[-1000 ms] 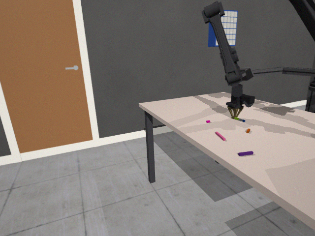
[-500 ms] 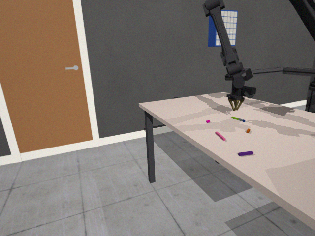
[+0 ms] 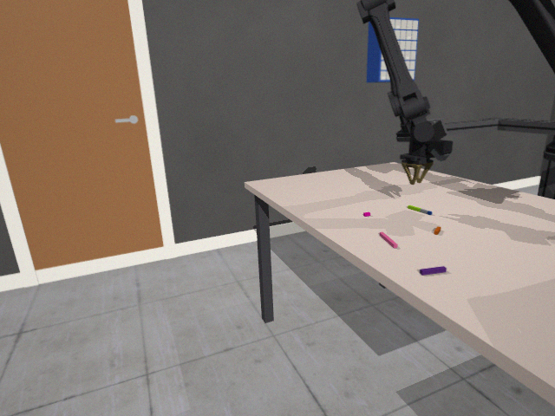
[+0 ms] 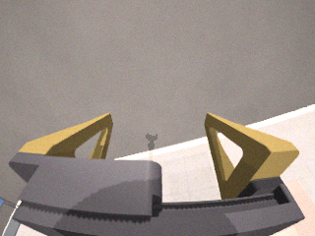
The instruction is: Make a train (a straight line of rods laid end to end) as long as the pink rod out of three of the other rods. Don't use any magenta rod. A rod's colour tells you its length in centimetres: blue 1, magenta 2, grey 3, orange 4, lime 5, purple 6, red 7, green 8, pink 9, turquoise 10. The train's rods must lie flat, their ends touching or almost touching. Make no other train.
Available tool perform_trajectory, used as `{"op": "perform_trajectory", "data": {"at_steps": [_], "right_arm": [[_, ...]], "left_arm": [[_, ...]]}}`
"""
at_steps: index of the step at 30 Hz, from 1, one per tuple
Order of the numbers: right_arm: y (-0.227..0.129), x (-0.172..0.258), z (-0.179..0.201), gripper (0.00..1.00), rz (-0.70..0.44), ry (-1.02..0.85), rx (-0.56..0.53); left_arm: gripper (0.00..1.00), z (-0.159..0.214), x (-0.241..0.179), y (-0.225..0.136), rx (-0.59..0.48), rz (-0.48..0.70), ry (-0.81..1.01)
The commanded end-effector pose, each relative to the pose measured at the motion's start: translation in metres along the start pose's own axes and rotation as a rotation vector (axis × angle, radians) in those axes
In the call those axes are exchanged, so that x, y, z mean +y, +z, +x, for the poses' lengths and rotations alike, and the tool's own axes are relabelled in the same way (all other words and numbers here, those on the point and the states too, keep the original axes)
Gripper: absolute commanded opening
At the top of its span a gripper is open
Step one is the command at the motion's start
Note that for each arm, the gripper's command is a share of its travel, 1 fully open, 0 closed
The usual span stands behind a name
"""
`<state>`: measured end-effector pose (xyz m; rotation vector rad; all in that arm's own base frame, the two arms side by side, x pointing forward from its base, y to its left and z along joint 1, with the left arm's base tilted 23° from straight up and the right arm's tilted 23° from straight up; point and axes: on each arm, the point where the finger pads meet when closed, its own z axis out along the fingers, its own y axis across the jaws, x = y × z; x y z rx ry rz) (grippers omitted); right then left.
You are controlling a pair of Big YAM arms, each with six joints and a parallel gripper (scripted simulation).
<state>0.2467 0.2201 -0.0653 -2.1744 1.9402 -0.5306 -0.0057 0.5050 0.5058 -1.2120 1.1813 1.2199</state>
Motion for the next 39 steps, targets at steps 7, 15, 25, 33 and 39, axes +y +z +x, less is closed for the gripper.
{"op": "perform_trajectory", "data": {"at_steps": [7,15,25,33,39], "right_arm": [[-0.001,0.001,-0.002,1.0,-0.002,0.003,0.006],[-0.001,0.001,-0.002,1.0,-0.002,0.0,0.006],[-0.01,-0.003,-0.006,1.0,0.015,0.005,-0.012],[-0.041,-0.014,-0.015,1.0,0.03,0.014,-0.029],[-0.08,-0.015,-0.017,1.0,0.032,0.017,-0.034]], "left_arm": [[1.0,-0.048,0.005,-0.001,-0.089,-0.008,0.012],[1.0,-0.048,0.005,-0.001,-0.089,-0.008,0.012],[1.0,-0.048,0.005,-0.001,-0.089,-0.008,0.012],[1.0,-0.048,0.005,-0.001,-0.089,-0.008,0.012],[1.0,-0.048,0.005,-0.001,-0.089,-0.008,0.012]]}}
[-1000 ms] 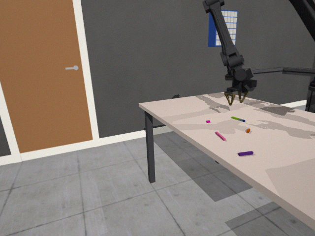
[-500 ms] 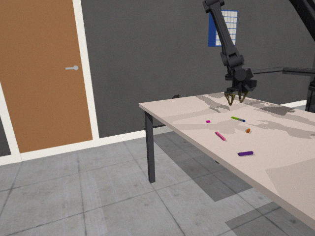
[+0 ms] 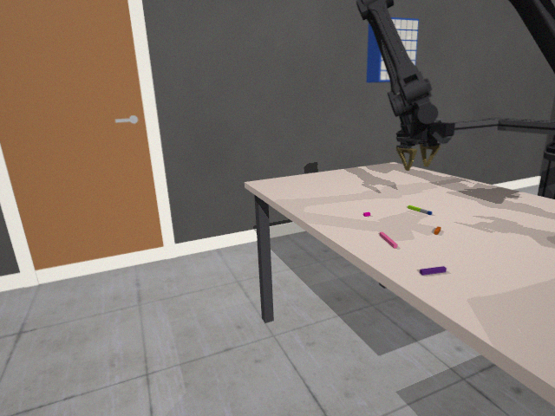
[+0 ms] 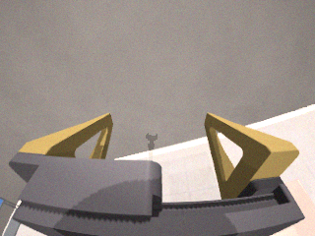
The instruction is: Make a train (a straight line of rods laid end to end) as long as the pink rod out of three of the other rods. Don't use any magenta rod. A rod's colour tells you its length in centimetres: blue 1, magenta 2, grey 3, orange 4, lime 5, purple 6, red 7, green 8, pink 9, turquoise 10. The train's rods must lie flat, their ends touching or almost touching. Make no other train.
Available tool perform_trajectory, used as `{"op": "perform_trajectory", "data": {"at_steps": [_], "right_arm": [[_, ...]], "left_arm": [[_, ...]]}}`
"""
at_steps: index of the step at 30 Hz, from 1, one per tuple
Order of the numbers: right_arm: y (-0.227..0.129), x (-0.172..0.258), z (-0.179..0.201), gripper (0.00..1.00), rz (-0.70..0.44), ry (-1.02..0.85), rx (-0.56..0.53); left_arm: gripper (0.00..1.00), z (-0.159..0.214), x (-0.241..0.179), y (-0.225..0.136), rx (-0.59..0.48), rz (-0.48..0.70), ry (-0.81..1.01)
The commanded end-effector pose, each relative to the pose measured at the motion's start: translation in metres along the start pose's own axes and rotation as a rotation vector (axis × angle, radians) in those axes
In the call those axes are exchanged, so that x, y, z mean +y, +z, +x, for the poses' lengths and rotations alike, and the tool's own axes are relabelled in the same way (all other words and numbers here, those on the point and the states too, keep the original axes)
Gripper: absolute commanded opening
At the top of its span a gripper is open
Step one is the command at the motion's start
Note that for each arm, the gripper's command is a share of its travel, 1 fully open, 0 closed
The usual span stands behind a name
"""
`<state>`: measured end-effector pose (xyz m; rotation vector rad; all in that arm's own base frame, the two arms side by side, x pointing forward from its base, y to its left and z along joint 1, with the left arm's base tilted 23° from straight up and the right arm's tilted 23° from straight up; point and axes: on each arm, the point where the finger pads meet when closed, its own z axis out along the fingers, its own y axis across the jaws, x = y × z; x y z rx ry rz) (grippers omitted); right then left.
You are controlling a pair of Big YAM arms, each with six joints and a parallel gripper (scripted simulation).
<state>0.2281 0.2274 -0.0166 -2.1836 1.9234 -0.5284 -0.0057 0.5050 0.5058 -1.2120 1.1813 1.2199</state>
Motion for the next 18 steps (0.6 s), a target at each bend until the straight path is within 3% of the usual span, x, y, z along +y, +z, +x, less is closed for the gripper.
{"op": "perform_trajectory", "data": {"at_steps": [1,10,18], "right_arm": [[-0.027,-0.014,-0.015,1.0,0.028,0.028,-0.028],[-0.062,-0.015,-0.016,1.0,0.029,0.03,-0.033],[-0.055,-0.008,-0.007,1.0,0.01,0.029,-0.006]], "left_arm": [[1.0,-0.048,0.005,-0.001,-0.089,-0.008,0.012],[1.0,-0.048,0.005,-0.001,-0.089,-0.008,0.012],[1.0,-0.048,0.005,-0.001,-0.089,-0.008,0.012]]}}
